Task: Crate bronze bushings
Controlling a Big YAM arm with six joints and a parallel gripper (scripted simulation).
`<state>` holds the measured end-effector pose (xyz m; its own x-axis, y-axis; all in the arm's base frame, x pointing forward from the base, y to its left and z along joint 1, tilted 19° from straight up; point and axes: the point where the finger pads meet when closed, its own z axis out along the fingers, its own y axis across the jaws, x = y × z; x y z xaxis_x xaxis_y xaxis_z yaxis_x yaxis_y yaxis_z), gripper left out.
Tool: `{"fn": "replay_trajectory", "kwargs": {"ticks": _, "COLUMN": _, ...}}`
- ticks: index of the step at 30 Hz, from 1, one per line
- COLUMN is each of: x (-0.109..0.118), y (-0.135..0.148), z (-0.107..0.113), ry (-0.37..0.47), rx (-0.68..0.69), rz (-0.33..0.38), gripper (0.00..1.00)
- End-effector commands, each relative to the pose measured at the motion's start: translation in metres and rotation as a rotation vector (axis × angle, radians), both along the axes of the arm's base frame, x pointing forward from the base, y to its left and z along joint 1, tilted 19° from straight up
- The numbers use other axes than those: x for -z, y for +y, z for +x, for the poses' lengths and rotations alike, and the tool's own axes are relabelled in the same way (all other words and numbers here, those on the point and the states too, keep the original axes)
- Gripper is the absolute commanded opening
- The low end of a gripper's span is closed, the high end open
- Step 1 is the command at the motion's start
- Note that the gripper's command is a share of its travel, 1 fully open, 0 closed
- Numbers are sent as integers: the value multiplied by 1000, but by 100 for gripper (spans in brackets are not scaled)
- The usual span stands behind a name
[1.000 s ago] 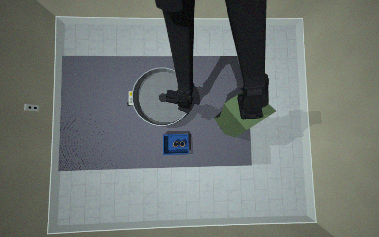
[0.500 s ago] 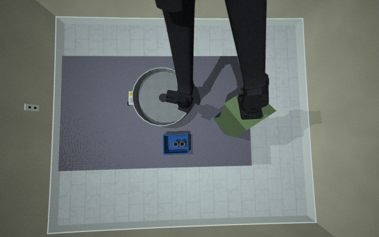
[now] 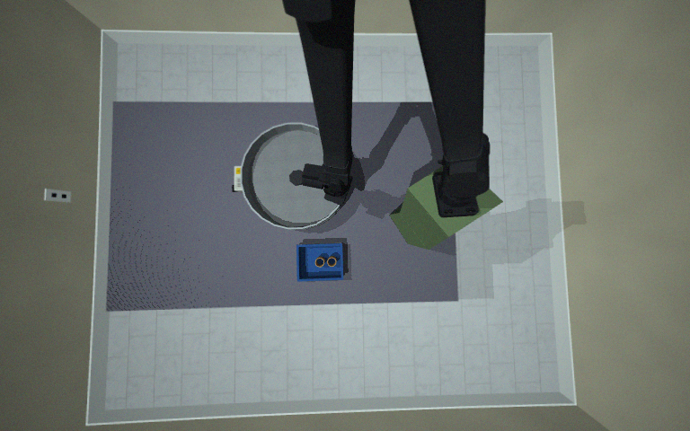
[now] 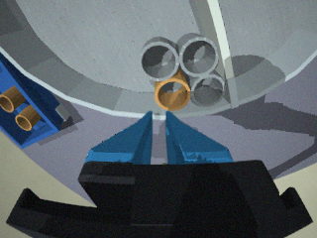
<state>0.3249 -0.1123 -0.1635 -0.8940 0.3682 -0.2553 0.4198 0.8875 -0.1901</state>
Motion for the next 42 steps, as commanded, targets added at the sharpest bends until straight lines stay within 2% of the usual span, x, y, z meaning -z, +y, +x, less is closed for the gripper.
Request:
{"fn": "replay_trajectory", "kwargs": {"ticks": 1, "x": -7, "y": 2, "z": 12, "ry": -23, "rx": -14, "rz": -3, "gripper": 12}}
{"fn": "replay_trajectory", "kwargs": {"ticks": 42, "x": -9, "y": 2, "z": 15, "ry": -28, "rx": -14, "rz": -4, "gripper": 12}}
